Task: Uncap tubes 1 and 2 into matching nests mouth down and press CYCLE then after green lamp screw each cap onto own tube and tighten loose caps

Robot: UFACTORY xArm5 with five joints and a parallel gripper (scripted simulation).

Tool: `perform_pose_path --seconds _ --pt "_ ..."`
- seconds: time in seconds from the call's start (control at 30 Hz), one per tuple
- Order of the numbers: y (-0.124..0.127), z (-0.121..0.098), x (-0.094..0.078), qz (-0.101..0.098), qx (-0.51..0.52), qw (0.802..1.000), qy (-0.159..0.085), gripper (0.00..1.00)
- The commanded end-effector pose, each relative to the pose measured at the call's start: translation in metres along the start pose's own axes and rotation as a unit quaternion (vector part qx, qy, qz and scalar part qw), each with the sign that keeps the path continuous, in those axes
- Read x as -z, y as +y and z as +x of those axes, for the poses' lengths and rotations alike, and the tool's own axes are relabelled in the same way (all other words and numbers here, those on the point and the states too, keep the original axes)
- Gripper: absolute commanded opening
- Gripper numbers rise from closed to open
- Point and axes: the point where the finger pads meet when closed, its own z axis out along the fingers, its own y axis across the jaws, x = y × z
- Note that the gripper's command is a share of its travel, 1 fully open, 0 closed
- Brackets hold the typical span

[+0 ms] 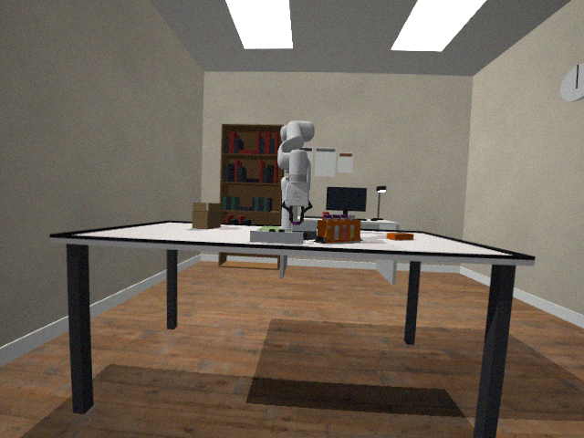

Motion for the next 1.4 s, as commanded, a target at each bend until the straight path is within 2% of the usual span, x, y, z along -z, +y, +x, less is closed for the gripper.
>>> perform_pose_path --seconds 0.0,0.17,1.37 --pt "0.000 -0.005 -0.032 0.003 0.000 1.000 -0.003 0.00" --pt "0.000 -0.005 -0.055 0.003 0.000 1.000 -0.003 0.00" --pt "0.000 -0.003 -0.055 0.003 0.000 1.000 -0.003 0.00"
